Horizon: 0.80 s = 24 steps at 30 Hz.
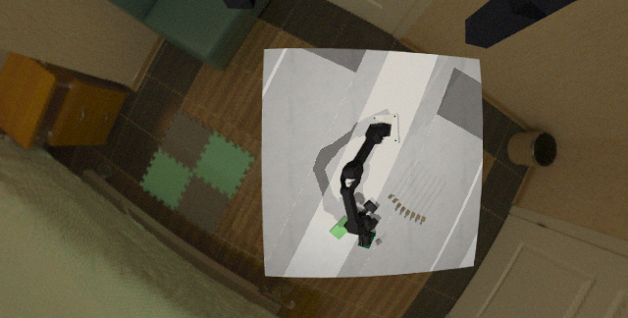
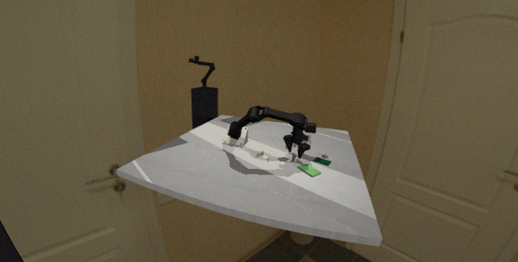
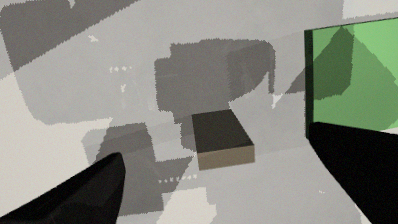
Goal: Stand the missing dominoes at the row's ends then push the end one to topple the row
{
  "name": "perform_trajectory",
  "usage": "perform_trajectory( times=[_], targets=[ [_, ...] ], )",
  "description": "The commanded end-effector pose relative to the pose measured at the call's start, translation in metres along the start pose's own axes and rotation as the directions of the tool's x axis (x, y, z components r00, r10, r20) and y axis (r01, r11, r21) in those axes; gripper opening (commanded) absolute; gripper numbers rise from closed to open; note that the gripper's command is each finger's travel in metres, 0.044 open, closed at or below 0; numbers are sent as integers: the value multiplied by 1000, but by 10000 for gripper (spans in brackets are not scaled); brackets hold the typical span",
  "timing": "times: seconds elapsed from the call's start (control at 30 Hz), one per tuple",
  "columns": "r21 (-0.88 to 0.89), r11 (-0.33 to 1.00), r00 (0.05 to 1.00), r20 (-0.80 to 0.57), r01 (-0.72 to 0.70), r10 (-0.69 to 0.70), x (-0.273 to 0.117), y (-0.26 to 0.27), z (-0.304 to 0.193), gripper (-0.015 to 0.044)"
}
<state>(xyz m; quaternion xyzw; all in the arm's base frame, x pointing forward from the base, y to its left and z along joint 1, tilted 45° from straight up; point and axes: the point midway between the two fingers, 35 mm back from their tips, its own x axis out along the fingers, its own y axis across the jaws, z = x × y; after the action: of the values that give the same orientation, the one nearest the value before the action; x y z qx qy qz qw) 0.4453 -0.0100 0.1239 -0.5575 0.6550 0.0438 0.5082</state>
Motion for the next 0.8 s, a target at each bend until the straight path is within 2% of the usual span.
perform_trajectory(
  times=[0.0, 0.37, 0.77],
  targets=[
    [4, 1000, 1000, 7, 13, -13, 4, -2, -2, 440],
    [4, 1000, 1000, 6, 13, -13, 19, -2, -3, 440],
    [4, 1000, 1000, 6, 13, -13, 19, -2, -3, 125]
  ],
)
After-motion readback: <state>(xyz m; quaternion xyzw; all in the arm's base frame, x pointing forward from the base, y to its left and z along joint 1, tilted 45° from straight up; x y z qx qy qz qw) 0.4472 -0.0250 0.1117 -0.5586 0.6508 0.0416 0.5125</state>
